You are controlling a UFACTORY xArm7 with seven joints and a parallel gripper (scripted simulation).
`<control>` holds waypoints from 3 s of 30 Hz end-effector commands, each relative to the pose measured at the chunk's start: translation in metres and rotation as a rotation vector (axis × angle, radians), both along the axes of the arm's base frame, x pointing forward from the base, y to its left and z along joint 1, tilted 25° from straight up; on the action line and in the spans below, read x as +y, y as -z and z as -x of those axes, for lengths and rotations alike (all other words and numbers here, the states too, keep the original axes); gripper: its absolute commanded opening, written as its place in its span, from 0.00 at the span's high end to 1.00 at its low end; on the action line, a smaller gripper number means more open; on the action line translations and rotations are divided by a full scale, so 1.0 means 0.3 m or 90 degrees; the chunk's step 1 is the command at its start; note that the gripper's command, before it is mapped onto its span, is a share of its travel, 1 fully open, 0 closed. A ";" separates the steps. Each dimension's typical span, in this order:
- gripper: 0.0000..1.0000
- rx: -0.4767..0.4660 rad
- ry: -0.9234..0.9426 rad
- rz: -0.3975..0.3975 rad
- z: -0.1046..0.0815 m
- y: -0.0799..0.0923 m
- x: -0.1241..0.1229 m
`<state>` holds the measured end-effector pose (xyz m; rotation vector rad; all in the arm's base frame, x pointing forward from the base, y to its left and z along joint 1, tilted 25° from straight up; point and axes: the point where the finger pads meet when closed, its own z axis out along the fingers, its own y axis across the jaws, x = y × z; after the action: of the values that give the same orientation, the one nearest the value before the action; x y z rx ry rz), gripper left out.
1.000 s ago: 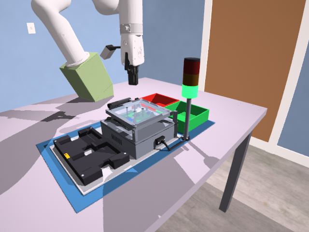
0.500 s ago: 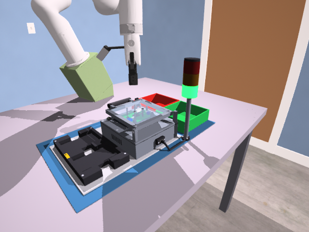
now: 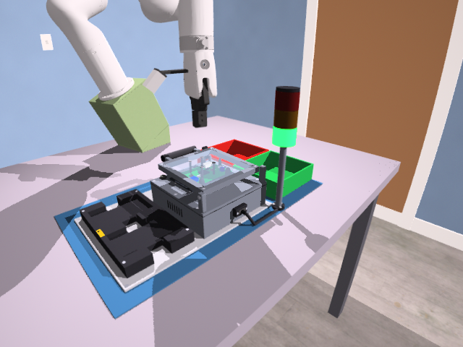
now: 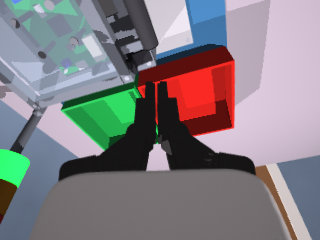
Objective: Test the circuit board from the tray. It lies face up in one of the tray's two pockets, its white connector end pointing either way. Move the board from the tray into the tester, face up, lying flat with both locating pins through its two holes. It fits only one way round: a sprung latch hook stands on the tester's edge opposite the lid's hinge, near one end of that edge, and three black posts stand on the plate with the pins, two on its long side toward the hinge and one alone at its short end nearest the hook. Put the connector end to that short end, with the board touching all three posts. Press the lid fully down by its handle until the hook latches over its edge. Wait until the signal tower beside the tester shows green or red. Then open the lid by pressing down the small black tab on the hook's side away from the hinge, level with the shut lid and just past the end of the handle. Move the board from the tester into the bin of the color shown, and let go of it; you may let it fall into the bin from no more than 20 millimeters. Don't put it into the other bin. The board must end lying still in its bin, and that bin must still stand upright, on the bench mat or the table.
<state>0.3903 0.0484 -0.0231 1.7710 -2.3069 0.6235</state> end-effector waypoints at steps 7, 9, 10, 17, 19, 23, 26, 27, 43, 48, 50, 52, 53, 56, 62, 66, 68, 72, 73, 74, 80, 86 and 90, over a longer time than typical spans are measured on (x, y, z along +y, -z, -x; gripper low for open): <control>1.00 0.080 -0.154 0.015 -0.004 -0.003 0.004; 1.00 0.086 -0.167 0.017 -0.004 -0.003 0.004; 1.00 0.088 -0.172 0.017 -0.004 -0.003 0.004; 1.00 0.094 -0.184 0.019 -0.004 -0.003 0.004; 1.00 0.094 -0.185 0.019 -0.004 -0.003 0.004; 1.00 0.094 -0.185 0.019 -0.004 -0.003 0.004; 1.00 0.094 -0.185 0.019 -0.004 -0.003 0.004; 0.73 0.094 -0.185 0.019 -0.004 -0.003 0.004; 0.73 0.094 -0.185 0.019 -0.004 -0.003 0.004; 0.73 0.094 -0.185 0.019 -0.004 -0.003 0.004; 0.73 0.094 -0.185 0.019 -0.004 -0.003 0.004; 0.73 0.094 -0.185 0.019 -0.004 -0.003 0.004; 0.73 0.094 -0.185 0.019 -0.004 -0.003 0.004; 0.73 0.094 -0.185 0.019 -0.004 -0.003 0.004; 0.73 0.094 -0.185 0.019 -0.004 -0.003 0.004; 0.73 0.094 -0.185 0.019 -0.004 -0.006 -0.001; 0.73 0.094 -0.185 0.019 -0.004 -0.011 -0.012; 0.73 0.094 -0.185 0.019 -0.004 -0.029 -0.052; 0.73 0.094 -0.185 0.019 -0.004 -0.035 -0.064; 0.73 0.094 -0.185 0.019 -0.004 -0.041 -0.078; 0.73 0.094 -0.185 0.019 -0.005 -0.071 -0.143; 0.73 0.094 -0.185 0.019 -0.005 -0.090 -0.183; 0.73 0.094 -0.185 0.019 -0.005 -0.094 -0.192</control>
<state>0.3906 -0.0055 0.0015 2.0762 -1.9530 0.5426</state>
